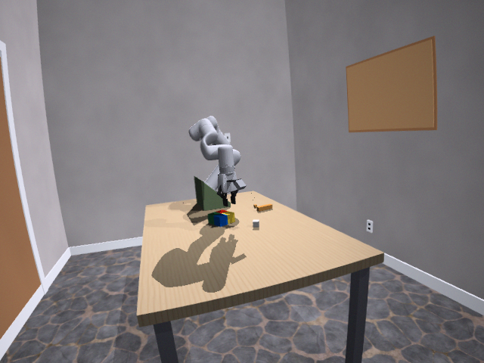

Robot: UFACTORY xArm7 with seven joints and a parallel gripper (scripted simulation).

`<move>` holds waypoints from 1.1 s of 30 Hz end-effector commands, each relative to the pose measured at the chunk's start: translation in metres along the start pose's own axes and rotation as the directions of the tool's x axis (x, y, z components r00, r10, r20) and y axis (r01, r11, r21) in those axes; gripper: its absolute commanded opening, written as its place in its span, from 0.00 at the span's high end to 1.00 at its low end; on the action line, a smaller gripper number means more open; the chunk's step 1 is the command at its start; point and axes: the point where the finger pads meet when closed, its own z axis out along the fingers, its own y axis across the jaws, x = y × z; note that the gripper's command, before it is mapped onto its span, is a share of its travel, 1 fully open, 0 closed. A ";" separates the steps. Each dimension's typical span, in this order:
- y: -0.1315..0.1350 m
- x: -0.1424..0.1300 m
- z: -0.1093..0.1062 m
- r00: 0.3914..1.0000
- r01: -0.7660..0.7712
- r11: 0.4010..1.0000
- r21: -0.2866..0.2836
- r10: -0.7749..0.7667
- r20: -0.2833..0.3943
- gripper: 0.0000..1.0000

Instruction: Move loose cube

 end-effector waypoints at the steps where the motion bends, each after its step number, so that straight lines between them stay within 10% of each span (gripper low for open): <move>1: 0.001 0.001 -0.002 1.000 0.001 1.000 -0.002 -0.001 -0.003 0.51; 33: 0.001 0.001 0.041 1.000 0.001 1.000 -0.002 -0.001 -0.003 0.51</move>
